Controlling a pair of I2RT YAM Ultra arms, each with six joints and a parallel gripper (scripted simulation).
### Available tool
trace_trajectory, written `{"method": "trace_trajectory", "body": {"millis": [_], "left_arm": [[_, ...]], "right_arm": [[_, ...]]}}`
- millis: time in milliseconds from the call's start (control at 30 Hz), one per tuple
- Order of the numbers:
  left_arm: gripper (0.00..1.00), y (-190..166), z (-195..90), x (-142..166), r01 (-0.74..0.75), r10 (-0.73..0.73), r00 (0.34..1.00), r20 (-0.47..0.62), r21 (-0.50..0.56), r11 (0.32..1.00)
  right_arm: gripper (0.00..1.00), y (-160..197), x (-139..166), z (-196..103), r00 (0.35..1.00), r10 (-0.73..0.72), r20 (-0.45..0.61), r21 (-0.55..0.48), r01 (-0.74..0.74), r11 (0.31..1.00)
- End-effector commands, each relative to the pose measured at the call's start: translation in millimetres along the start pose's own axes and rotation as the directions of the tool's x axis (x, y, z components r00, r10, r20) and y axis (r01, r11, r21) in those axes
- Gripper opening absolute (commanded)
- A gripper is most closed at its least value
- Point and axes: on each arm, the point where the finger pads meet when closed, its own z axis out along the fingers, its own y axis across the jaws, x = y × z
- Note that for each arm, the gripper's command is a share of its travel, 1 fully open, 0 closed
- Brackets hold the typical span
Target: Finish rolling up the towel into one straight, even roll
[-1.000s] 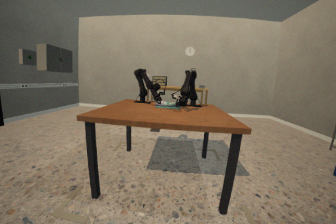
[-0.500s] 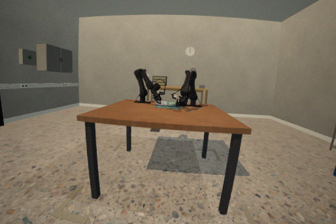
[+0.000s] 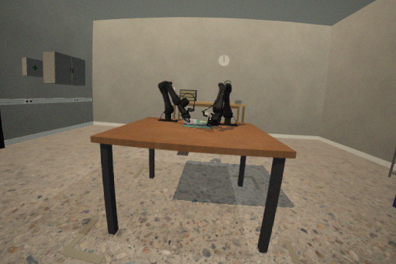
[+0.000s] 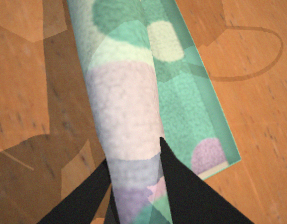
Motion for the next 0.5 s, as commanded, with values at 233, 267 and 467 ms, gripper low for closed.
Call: {"method": "trace_trajectory", "body": {"millis": [233, 267, 467], "left_arm": [[0.7, -1.9, -8.8, -5.7, -0.008, 0.008, 1.0, 0.017, -0.007, 1.0], [0.74, -2.5, -9.3, -6.1, -0.008, 0.008, 1.0, 0.017, -0.007, 1.0], [0.85, -3.4, -10.6, -6.6, -0.008, 0.008, 1.0, 0.017, -0.007, 1.0]], "right_arm": [[0.3, -1.7, -8.9, 1.3, 1.0, 0.0, 0.016, 0.004, 0.0, 1.0], [0.3, -1.7, -8.9, 1.3, 1.0, 0.0, 0.016, 0.004, 0.0, 1.0], [0.3, -1.7, -8.9, 1.3, 1.0, 0.001, 0.016, 0.003, -0.001, 1.0]]}}
